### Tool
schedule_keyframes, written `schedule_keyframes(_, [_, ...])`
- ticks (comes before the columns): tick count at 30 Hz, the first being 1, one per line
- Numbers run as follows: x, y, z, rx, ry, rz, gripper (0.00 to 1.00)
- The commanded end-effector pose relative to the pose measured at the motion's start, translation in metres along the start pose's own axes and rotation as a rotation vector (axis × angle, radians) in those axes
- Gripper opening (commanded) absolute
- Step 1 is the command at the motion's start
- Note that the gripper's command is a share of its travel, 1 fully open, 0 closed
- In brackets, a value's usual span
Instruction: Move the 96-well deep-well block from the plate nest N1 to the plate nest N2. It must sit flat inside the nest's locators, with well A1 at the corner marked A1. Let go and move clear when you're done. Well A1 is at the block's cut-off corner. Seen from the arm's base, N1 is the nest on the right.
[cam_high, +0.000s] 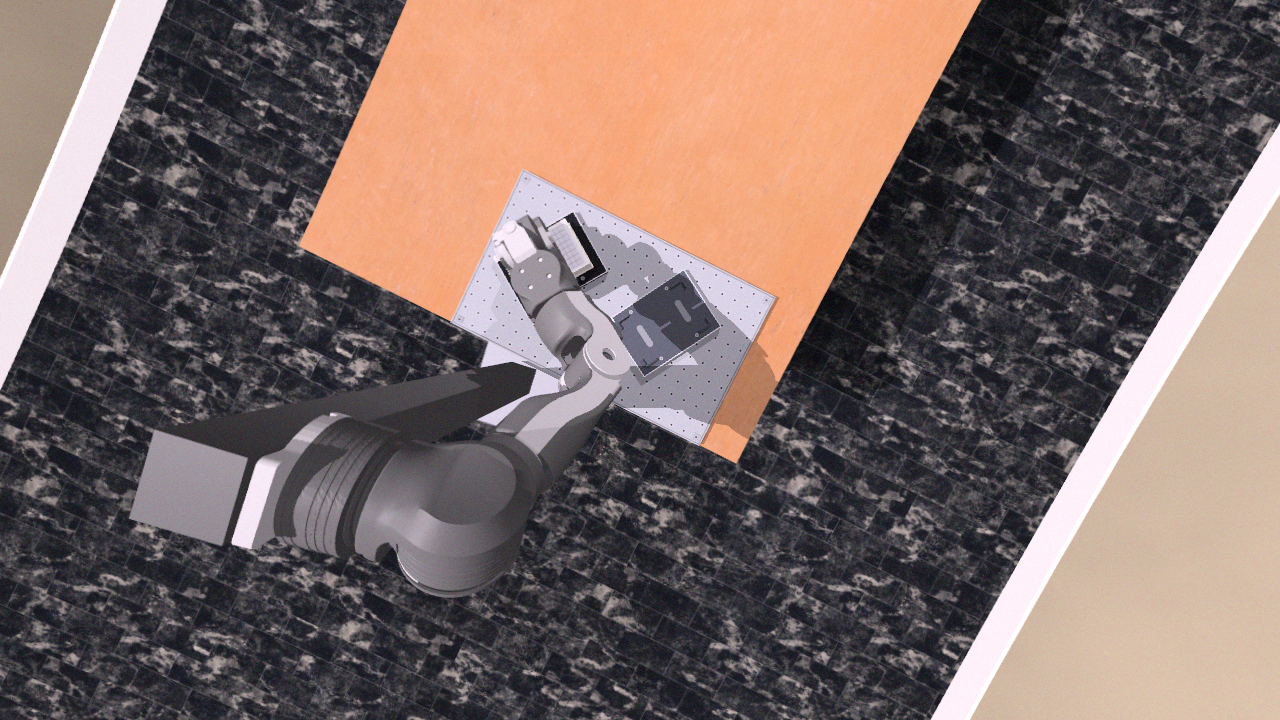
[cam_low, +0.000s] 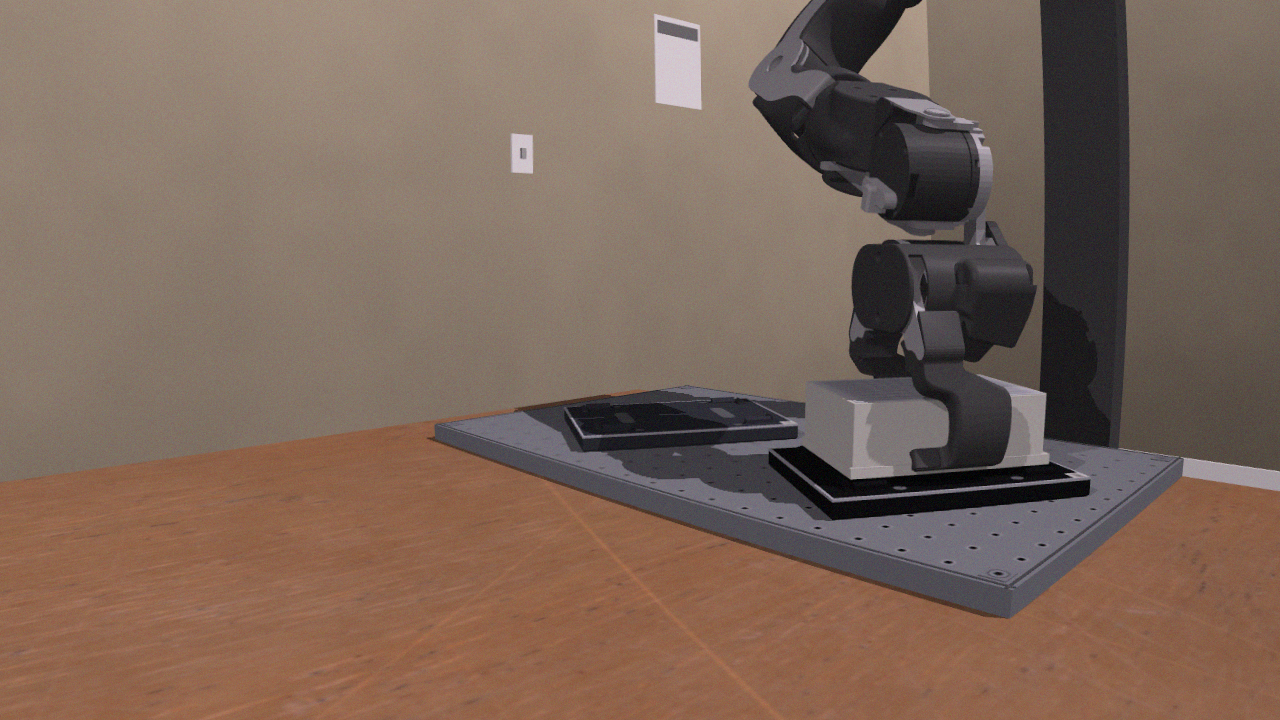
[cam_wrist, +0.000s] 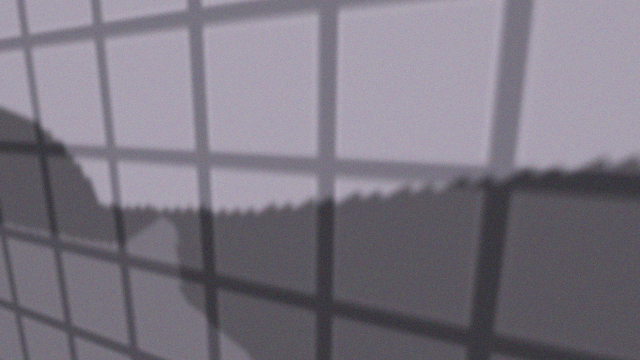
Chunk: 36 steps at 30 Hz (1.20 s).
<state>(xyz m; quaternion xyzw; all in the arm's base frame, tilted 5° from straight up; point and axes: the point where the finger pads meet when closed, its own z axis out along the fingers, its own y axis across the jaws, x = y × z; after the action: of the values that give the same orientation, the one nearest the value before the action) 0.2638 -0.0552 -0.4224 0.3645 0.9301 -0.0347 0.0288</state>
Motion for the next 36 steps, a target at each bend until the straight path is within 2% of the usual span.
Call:
schedule_keyframes(1, [0.0010, 0.0013, 0.0009, -0.008, 0.002, -0.004, 0.00])
schedule_keyframes(31, [0.0006, 0.0019, 0.0037, -0.011, 0.001, -0.005, 0.00])
schedule_keyframes(36, [0.0002, 0.0005, 0.0038, -0.004, 0.001, -0.001, 0.17])
